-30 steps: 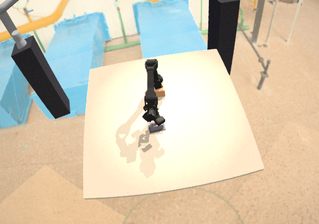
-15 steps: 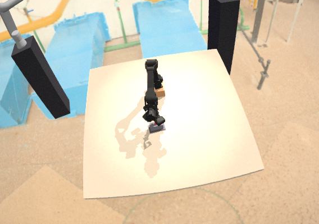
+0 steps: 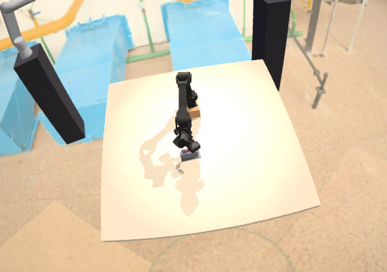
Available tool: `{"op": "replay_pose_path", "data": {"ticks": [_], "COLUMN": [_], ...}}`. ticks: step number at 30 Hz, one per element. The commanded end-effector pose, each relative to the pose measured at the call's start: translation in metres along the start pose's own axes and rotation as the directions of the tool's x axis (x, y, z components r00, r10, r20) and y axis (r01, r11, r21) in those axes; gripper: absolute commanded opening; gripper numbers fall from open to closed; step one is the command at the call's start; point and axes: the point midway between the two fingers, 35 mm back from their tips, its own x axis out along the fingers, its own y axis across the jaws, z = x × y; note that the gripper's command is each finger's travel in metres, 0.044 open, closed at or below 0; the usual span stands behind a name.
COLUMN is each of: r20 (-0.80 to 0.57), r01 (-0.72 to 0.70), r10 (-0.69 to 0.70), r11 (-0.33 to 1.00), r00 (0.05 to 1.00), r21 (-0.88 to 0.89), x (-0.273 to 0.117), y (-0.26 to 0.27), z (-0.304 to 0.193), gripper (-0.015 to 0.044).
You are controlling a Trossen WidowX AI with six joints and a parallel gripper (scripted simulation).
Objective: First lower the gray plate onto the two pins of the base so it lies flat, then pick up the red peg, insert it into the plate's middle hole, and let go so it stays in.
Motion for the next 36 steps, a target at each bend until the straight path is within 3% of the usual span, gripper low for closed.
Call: {"op": "replay_pose_path", "data": {"ticks": [1, 36], "r20": [0.0, -0.003], "r01": [0.001, 0.004], "r10": [-0.001, -0.004], "r11": [1.0, 1.0], "r00": [1.0, 1.0], "r21": [0.0, -0.005], "x": [0.0, -0.015], "y": [0.0, -0.002], "z": [0.0, -0.001], "gripper": [0.015, 0.015]}}
